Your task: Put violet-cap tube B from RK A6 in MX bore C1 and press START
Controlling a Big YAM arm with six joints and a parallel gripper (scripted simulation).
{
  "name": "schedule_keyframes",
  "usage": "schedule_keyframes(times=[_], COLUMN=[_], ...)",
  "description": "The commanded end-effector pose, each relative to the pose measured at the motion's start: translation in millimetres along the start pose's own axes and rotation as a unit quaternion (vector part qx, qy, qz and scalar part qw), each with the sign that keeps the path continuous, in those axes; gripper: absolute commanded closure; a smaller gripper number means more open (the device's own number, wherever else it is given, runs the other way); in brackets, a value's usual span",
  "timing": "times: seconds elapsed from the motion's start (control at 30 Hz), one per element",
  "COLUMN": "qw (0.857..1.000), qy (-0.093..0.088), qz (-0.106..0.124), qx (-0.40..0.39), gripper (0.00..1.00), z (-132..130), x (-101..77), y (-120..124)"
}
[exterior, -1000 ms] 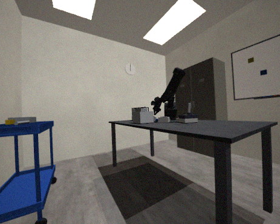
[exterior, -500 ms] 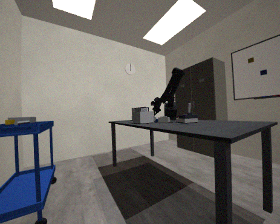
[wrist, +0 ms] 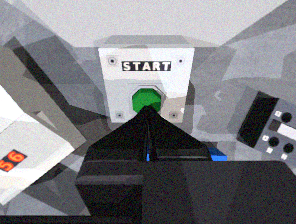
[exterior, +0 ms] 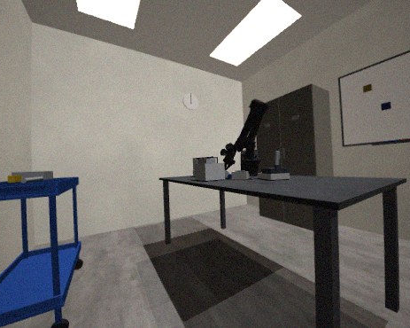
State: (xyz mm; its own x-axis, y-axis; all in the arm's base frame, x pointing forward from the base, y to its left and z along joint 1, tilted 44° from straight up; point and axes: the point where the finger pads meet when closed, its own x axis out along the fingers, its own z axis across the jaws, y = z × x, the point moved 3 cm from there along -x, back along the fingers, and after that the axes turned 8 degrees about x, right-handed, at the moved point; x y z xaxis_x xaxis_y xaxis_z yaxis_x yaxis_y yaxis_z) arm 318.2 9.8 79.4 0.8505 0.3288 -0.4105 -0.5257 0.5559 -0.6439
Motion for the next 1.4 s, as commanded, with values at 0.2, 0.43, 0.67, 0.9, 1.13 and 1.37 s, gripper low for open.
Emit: schedule_keyframes(times=[0.2, 0.43, 0.67, 0.9, 1.13, 1.37], qw=[1.000, 1.000, 1.000, 1.000, 1.000, 1.000], qy=[-0.006, -0.007, -0.006, -0.003, -0.003, -0.003], qz=[-0.002, -0.003, -0.003, 0.002, 0.002, 0.002], qx=[0.001, 0.001, 0.001, 0.003, 0.003, 0.003], gripper=[1.00, 1.00, 1.00, 1.00, 1.00, 1.00], z=[4, 4, 4, 3, 3, 3], x=[9.0, 14.2, 18.0, 19.3, 19.3, 19.3], y=[-3, -4, -3, -1, -1, -1])
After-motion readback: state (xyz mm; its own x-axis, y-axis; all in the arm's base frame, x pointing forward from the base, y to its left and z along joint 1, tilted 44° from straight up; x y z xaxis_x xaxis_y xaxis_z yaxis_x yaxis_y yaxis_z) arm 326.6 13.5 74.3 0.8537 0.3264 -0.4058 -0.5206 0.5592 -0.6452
